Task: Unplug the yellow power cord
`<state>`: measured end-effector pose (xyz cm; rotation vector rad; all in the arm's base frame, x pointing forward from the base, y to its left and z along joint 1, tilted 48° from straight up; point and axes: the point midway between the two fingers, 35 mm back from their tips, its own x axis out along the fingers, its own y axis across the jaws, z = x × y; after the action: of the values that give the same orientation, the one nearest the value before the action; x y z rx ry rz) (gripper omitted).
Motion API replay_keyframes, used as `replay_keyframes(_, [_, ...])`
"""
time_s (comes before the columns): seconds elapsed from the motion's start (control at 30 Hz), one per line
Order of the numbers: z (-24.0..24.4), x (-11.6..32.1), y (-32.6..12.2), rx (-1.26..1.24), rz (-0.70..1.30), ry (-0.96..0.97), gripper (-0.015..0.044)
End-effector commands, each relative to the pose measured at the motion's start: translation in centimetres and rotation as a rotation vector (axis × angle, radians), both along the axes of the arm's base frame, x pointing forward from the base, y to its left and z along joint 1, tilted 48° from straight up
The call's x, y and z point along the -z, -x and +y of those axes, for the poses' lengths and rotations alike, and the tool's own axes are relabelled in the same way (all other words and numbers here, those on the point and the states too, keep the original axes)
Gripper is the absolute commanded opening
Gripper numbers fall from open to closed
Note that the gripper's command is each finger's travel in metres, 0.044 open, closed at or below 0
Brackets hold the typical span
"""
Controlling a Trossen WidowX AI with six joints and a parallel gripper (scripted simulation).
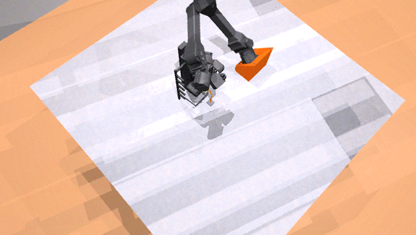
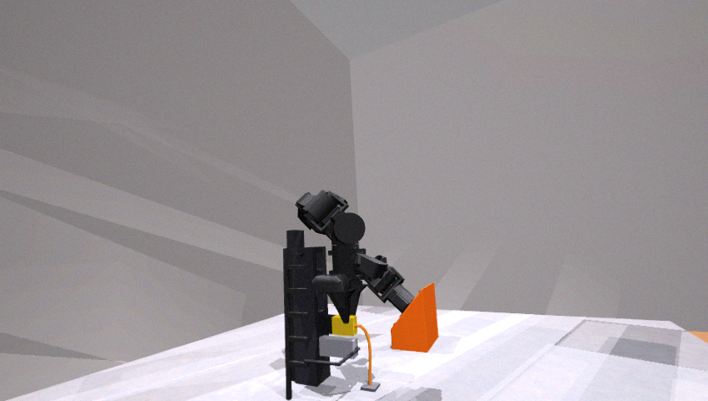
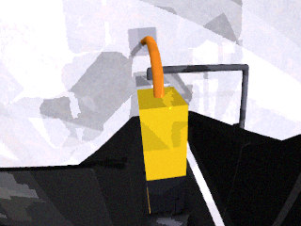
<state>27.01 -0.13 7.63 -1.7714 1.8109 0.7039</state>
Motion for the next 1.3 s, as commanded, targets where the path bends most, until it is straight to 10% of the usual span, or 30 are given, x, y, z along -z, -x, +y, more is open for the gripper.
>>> replay_keyframes(0.0, [0.1, 0.1, 0.0, 0.002, -0.002, -0.001, 0.0000])
replay_keyframes(1.27, [4.7, 4.1, 0.1, -0.005, 0.001, -0.004, 0.0000])
